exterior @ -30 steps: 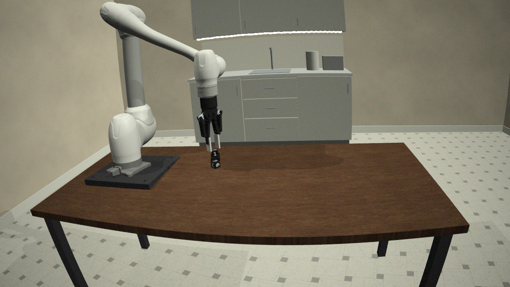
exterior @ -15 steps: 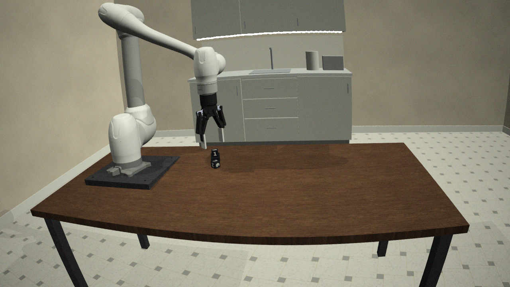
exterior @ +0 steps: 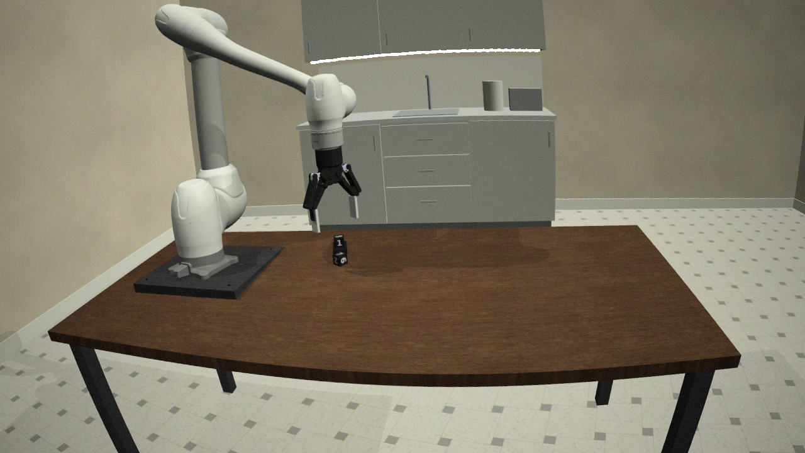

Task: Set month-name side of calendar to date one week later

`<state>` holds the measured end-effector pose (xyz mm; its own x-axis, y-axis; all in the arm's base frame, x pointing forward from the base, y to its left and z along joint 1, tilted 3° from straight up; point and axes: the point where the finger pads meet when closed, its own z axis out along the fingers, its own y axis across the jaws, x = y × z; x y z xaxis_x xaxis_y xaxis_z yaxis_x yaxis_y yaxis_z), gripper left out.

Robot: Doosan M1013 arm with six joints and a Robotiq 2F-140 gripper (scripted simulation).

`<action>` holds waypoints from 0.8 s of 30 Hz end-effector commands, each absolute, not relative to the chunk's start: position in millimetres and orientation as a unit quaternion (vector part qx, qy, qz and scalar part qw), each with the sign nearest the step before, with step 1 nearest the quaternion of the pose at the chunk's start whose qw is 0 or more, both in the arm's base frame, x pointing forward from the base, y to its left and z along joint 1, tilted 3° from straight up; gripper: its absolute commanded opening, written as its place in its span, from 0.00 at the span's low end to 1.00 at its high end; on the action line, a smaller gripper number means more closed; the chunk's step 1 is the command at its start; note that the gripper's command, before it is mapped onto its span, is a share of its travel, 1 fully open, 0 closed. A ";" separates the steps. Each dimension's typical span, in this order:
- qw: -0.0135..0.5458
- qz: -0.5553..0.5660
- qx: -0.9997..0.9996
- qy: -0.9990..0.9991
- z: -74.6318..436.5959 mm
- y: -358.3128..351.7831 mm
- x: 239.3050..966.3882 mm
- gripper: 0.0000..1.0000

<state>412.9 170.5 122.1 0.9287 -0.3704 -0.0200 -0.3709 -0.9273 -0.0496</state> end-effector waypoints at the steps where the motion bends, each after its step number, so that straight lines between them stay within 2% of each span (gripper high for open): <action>1: 0.026 0.005 -0.983 0.181 122.1 170.5 412.9 1.00; 7: 0.027 0.003 -0.994 0.110 121.3 170.6 412.9 1.00; 21: 0.026 -0.005 -0.980 -0.195 118.0 170.9 412.9 1.00; 24: 0.026 -0.005 -0.980 -0.196 118.0 170.9 412.9 1.00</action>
<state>412.9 171.0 118.1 0.9352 0.3537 0.0186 0.3542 -0.9344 -0.0376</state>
